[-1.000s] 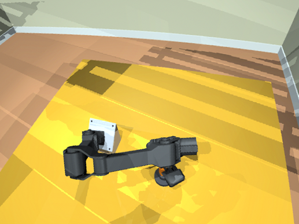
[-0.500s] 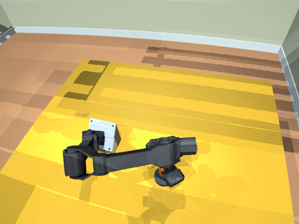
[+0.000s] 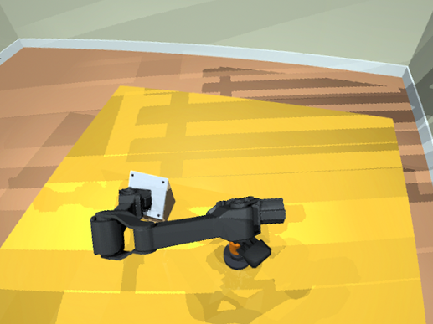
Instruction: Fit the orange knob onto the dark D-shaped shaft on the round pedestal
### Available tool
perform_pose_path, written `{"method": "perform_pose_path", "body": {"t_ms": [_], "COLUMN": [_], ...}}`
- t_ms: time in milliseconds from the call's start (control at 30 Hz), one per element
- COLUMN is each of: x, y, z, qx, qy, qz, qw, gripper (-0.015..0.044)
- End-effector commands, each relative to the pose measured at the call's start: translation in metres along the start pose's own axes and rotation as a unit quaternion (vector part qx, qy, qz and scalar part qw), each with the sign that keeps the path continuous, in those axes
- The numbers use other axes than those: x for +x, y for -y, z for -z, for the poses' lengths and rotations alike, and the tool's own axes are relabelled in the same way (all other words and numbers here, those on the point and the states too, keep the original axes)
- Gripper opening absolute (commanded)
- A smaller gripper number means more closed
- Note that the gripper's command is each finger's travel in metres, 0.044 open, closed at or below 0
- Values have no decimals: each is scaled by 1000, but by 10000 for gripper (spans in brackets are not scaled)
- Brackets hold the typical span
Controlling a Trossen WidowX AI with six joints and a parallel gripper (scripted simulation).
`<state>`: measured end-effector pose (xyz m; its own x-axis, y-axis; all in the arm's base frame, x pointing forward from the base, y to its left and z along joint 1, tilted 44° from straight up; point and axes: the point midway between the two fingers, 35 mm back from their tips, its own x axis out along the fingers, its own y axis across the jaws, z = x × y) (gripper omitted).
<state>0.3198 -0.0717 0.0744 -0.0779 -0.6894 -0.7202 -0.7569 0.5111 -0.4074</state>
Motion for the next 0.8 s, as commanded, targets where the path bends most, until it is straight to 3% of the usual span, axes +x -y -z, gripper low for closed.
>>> {"method": "perform_pose_path", "body": {"t_ms": [0, 767], "x": [-1, 1], "y": [3, 0], "z": [-2, 0], "qx": [-3, -3], "qy": [1, 1], "qz": [2, 2], "qw": [1000, 1000], "gripper": [0, 0]}}
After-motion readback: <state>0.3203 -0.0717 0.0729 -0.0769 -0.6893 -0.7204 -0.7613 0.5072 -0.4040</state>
